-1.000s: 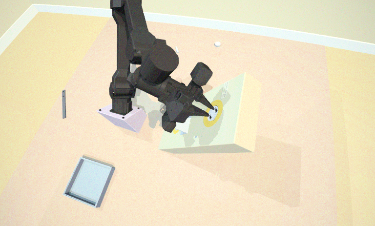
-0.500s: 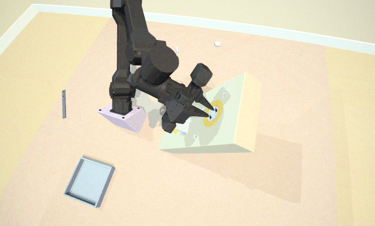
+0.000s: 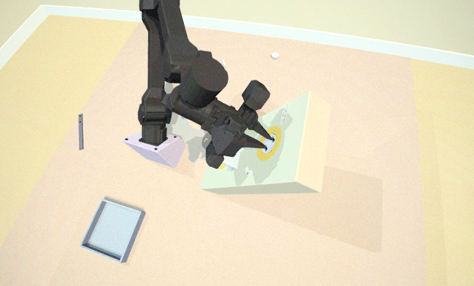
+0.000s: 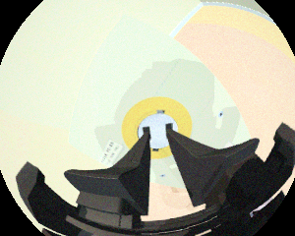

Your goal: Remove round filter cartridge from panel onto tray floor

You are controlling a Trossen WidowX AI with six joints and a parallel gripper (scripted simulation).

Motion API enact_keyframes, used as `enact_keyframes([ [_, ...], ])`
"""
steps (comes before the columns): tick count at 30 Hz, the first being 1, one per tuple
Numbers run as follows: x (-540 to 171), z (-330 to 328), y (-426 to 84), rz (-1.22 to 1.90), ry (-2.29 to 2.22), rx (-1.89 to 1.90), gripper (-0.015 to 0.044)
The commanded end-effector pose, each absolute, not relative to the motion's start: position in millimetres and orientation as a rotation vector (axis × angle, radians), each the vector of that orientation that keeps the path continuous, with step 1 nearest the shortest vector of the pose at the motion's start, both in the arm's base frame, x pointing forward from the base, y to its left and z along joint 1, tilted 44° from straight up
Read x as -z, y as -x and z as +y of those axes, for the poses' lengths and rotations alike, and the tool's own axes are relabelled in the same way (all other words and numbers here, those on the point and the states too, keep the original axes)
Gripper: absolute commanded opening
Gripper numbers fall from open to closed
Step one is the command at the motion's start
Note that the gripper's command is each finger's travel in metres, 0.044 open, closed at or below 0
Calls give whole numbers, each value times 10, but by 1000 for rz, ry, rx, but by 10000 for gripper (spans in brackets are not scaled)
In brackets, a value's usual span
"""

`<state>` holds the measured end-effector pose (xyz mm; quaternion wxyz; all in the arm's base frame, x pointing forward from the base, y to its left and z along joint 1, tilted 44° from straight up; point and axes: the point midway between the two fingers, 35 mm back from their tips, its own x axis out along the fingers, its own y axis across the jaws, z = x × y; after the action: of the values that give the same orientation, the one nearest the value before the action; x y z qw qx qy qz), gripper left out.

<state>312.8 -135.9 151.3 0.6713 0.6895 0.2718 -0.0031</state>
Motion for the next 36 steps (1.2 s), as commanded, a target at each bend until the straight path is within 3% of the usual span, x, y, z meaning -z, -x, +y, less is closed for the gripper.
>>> enact_keyframes([
  [1, -1502, -1360, -3131, 612, -1556, 12, 95],
  [36, -1447, -1303, -3260, 611, -1556, 11, 95],
])
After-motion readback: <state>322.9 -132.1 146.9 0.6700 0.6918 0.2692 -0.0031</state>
